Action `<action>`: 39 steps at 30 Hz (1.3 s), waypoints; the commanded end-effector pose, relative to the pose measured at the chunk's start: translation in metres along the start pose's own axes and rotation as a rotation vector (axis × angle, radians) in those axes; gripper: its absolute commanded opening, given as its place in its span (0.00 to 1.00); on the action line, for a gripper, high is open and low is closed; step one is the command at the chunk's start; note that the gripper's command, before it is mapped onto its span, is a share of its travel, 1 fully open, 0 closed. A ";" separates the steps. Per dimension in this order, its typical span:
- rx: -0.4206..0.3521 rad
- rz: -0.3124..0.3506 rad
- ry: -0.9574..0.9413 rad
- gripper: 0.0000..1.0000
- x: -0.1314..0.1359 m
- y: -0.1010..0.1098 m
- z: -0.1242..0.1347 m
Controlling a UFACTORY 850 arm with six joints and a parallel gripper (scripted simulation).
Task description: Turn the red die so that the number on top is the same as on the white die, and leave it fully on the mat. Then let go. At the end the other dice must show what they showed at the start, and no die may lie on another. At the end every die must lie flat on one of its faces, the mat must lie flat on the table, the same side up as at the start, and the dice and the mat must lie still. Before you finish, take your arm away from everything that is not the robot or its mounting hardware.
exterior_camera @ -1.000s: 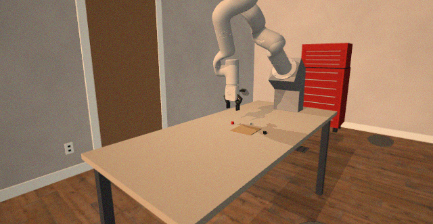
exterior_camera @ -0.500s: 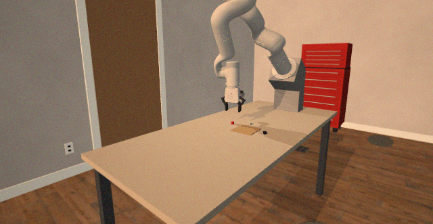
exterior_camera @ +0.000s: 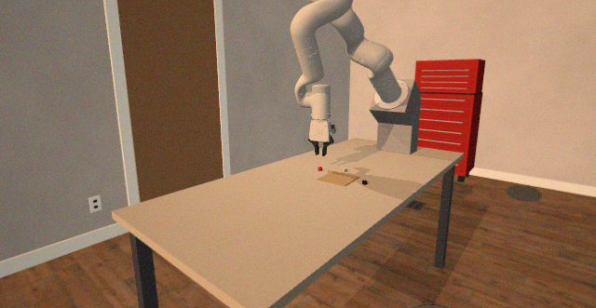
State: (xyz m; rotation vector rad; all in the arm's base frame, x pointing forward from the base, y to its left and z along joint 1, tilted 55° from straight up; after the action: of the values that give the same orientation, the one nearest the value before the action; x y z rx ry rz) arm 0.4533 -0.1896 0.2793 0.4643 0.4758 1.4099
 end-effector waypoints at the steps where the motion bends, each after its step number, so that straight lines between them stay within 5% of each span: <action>1: 0.000 0.000 0.000 0.31 0.000 0.000 0.000; 39: -0.001 -0.001 0.000 0.31 0.000 -0.007 0.000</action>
State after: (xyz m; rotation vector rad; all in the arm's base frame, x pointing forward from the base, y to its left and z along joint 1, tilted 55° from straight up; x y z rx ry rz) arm 0.4570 -0.1900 0.2766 0.4637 0.4756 1.4099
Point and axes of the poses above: the point where the finger pads meet when closed, its own y axis back along the fingers, its own x axis across the jaws, z = x × y, the point moved 2 cm from there along y, back along the fingers, and after that the axes turned 10 degrees about -y, right-handed, at the moved point
